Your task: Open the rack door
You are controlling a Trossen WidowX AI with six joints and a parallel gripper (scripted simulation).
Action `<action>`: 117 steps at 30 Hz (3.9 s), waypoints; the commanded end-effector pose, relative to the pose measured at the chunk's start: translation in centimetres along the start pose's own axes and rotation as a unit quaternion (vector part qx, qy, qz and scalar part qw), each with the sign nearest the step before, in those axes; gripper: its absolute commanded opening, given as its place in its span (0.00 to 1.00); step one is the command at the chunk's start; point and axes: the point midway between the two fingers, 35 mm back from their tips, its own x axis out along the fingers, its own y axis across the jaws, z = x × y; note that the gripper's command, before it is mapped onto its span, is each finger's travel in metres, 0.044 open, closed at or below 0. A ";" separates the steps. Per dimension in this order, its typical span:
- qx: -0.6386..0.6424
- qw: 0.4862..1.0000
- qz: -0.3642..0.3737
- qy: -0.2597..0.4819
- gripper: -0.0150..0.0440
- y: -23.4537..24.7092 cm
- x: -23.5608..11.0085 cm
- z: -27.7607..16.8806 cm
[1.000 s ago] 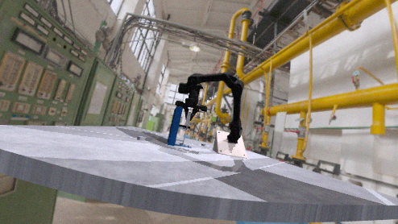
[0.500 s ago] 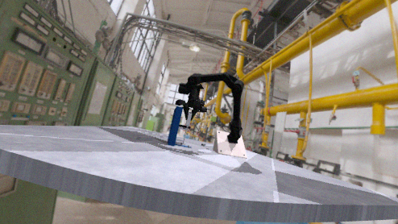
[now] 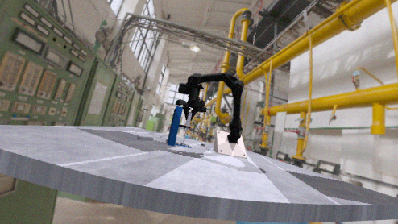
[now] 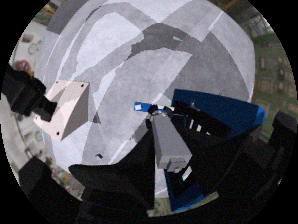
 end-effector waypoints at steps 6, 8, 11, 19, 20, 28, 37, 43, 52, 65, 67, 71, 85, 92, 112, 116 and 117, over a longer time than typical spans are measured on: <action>-0.014 1.000 -0.001 0.002 0.36 -0.1 0.1 0.0; -0.014 1.000 -0.001 0.002 0.45 -0.1 0.1 0.0; -0.014 1.000 -0.001 0.002 0.58 -0.1 0.1 0.0; 0.048 0.999 -0.001 0.001 0.73 -0.1 0.1 0.0; 0.073 0.997 -0.001 0.001 0.73 -0.1 0.1 0.0; 0.267 0.964 -0.001 0.001 0.73 -0.1 0.1 0.0; 0.474 0.881 -0.002 0.001 0.73 -0.1 0.1 0.0; 0.599 0.801 -0.002 0.001 0.73 -0.1 0.1 0.0; 0.761 0.648 -0.002 0.000 0.73 -0.1 0.1 0.0; 0.927 0.374 -0.002 0.000 0.73 -0.1 0.1 0.0; 0.945 0.328 -0.002 0.000 0.73 -0.1 0.1 0.0; 0.973 0.233 -0.002 -0.001 0.73 -0.1 0.1 0.0; 0.994 -0.112 -0.002 -0.001 0.73 -0.1 0.1 0.0; 0.969 -0.245 -0.001 -0.001 0.73 -0.1 0.1 0.0; 0.969 -0.245 -0.001 -0.001 0.58 -0.1 0.1 0.0; 0.969 -0.245 -0.001 -0.001 0.54 -0.1 0.1 0.0; 0.969 -0.245 -0.001 -0.001 0.53 -0.1 0.1 0.0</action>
